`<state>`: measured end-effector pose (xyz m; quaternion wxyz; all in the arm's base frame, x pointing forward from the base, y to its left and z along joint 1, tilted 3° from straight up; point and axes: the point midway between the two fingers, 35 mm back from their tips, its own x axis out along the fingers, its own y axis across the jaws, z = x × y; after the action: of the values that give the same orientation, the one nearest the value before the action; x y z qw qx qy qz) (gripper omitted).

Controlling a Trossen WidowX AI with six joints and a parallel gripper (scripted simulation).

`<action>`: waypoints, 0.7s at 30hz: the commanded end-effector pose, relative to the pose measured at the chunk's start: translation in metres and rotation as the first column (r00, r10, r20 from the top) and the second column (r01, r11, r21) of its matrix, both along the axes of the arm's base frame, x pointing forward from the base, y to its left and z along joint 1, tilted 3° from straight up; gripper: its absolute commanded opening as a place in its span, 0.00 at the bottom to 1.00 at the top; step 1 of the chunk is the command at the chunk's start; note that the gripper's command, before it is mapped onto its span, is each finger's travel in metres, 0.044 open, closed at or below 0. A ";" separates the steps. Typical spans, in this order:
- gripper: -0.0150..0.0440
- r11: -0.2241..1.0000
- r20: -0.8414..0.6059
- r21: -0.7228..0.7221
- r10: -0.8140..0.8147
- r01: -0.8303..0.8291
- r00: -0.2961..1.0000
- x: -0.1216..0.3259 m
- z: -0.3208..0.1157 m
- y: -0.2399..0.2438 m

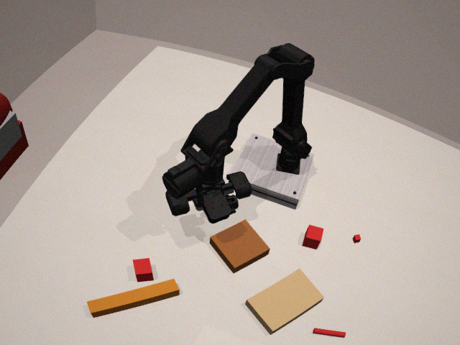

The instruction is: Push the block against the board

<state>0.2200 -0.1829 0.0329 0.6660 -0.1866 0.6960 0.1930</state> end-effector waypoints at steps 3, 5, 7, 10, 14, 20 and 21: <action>0.25 1.000 0.024 -0.019 -0.002 0.002 1.000 0.004 0.024 -0.002; 0.25 1.000 0.036 -0.029 -0.004 0.006 0.999 0.006 0.023 -0.003; 0.25 0.998 0.037 -0.028 -0.050 0.051 0.998 0.008 0.023 0.002; 0.25 0.988 0.040 -0.026 -0.153 0.154 0.987 0.011 0.023 0.015; 0.25 0.957 0.043 -0.023 -0.288 0.289 0.957 0.014 0.024 0.032; 0.25 0.877 0.046 -0.019 -0.479 0.480 0.877 0.017 0.024 0.056; 0.25 0.860 0.046 -0.019 -0.509 0.510 0.860 0.017 0.024 0.061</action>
<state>0.2384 -0.1336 0.0569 0.7037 -0.0384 0.7092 0.0197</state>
